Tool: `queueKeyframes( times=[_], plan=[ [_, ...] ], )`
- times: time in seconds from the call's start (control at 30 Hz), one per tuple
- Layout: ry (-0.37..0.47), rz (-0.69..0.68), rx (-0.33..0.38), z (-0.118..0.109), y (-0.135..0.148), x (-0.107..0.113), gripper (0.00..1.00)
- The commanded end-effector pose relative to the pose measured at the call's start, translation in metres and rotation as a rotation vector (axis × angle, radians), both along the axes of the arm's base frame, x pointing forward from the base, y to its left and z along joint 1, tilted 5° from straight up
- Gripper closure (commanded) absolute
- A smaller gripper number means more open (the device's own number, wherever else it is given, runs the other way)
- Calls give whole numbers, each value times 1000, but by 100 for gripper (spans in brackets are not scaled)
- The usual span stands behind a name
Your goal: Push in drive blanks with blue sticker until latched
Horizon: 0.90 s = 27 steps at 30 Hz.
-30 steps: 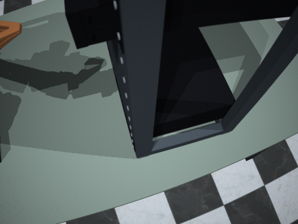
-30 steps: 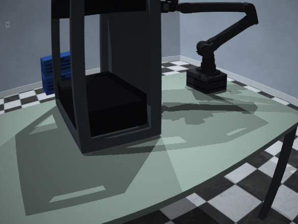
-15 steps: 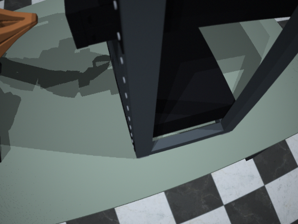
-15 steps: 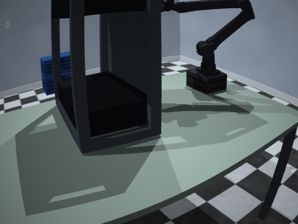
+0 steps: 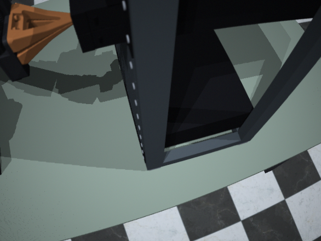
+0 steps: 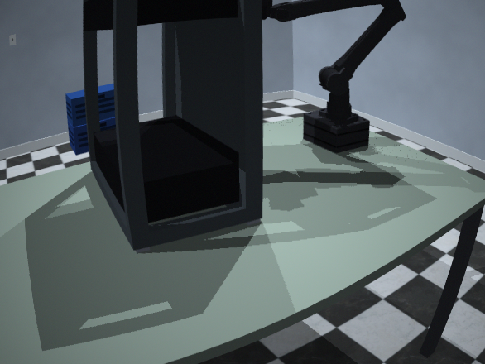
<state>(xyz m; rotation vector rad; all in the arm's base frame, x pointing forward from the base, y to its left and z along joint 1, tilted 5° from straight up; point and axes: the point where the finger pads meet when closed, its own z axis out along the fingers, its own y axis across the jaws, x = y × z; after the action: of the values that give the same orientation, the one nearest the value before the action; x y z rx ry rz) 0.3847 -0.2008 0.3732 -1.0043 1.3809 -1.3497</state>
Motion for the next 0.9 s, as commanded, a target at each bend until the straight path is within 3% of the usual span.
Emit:
queueKeyframes(
  times=[0.0, 0.2, 0.47, 0.57, 0.87],
  plan=[
    [-57, -6, -50, 38, -4, 2, 100],
    [-58, -6, -51, 39, -4, 2, 100],
    [-76, -2, -63, 58, -1, -4, 100],
    [-32, -1, -30, 30, -3, 0, 100],
    [-30, -1, -29, 29, -3, 0, 100]
  ],
)
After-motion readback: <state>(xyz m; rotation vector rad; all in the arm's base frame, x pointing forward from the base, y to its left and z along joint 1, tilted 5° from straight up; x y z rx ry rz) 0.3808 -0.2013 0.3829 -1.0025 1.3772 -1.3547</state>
